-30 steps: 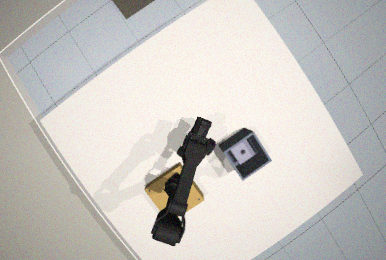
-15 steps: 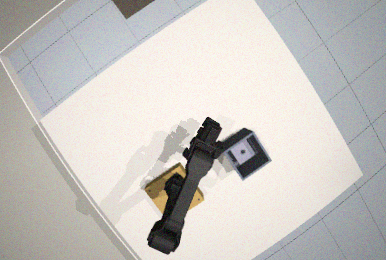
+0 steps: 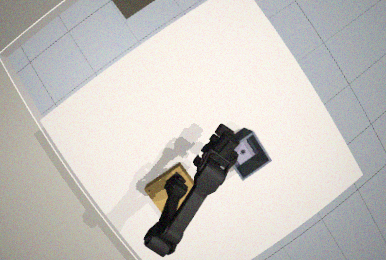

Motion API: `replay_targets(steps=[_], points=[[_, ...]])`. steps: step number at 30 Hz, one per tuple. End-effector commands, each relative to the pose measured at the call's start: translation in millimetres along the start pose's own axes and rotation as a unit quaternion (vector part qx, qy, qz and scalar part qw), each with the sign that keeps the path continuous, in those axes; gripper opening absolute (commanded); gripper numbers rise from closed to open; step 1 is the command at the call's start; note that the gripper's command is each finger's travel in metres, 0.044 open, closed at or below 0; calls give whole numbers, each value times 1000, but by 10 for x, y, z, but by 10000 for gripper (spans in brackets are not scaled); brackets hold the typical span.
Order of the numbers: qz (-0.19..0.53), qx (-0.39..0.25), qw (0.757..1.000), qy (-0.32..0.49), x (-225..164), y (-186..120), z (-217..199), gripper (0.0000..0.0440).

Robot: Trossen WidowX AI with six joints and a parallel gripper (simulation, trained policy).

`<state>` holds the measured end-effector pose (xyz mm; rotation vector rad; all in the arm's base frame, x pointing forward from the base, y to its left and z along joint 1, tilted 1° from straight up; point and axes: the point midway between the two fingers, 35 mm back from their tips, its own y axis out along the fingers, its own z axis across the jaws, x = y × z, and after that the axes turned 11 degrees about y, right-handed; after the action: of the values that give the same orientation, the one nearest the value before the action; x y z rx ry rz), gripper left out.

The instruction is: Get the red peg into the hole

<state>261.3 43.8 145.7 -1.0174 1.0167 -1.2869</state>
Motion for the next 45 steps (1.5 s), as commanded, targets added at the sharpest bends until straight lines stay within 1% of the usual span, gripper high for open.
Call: replay_targets(steps=[1,11,25,37,45], points=[[-10,3,1000,2,116,-48,31,0],[-34,-4,999,15,445,-88,81,0],[-48,-22,998,29,827,-44,146,0],[-49,-37,998,34,1108,62,197,0],[-49,-48,997,37,1289,215,200,0]])
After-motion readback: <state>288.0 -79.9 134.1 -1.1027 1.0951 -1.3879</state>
